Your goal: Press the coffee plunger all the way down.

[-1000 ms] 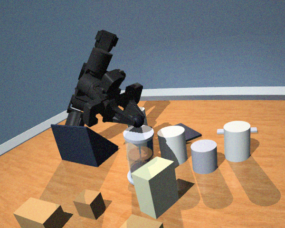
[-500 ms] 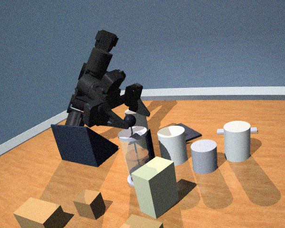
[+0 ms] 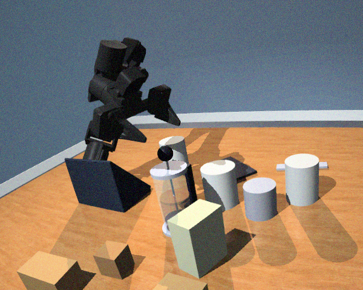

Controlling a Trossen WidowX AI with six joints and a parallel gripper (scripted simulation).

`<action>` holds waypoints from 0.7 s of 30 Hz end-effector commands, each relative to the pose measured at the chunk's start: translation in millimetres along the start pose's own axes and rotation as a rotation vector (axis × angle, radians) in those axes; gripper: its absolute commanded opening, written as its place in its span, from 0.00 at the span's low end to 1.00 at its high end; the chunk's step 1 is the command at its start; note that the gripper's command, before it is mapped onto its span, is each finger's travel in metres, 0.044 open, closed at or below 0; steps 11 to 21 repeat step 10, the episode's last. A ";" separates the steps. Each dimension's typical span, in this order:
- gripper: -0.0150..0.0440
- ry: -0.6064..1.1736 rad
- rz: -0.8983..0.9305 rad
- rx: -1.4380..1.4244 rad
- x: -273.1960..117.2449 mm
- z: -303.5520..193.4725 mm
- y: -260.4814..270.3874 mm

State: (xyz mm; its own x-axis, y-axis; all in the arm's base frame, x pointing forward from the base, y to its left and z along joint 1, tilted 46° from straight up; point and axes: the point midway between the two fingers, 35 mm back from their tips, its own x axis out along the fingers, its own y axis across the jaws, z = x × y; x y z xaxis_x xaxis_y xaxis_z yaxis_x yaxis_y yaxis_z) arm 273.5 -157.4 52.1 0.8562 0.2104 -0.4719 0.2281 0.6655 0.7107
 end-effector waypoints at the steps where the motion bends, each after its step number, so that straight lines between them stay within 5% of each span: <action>1: 1.00 -0.020 0.011 -0.017 -27.5 20.4 9.9; 21: 1.00 -0.020 0.011 -0.017 -27.1 19.8 9.6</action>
